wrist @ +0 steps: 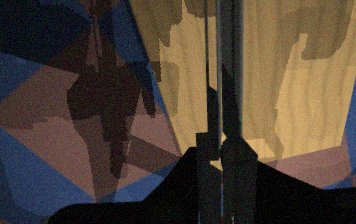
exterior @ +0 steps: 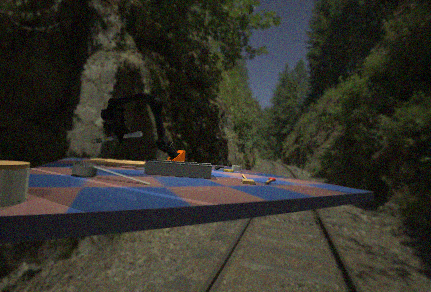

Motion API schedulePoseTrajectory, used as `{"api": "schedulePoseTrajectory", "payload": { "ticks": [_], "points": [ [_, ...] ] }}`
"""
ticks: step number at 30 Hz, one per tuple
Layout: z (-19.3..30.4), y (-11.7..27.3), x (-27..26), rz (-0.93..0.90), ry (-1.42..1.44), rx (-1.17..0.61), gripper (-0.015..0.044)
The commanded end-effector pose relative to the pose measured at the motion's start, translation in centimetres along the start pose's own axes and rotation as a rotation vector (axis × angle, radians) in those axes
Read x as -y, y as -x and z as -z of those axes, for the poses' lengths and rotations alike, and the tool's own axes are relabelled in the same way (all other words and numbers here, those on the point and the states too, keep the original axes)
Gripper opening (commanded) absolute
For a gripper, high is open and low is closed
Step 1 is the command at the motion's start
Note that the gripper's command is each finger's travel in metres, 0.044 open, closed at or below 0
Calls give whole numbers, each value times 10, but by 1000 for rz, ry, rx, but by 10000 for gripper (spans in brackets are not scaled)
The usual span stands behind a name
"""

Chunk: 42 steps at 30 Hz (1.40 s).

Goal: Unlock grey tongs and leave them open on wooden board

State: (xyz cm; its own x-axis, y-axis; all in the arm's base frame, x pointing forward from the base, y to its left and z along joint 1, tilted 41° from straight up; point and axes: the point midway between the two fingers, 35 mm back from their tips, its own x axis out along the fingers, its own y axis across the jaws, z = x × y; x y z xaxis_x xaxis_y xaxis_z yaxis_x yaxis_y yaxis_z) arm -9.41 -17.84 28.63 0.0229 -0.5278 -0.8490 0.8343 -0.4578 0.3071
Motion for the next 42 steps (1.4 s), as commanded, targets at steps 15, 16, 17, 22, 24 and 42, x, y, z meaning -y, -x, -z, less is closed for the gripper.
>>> {"api": "schedulePoseTrajectory", "payload": {
  "ticks": [15,16,17,22,24,42],
  "points": [
    [-10,22,34,-6,161,154,-150],
    [-11,23,36,-4,170,164,-150],
    [-11,25,38,-1,179,173,-150],
    [-12,27,41,3,193,187,-150],
    [-12,27,41,3,193,187,-150],
    [-20,26,52,81,120,412,-150]
  ]
}}
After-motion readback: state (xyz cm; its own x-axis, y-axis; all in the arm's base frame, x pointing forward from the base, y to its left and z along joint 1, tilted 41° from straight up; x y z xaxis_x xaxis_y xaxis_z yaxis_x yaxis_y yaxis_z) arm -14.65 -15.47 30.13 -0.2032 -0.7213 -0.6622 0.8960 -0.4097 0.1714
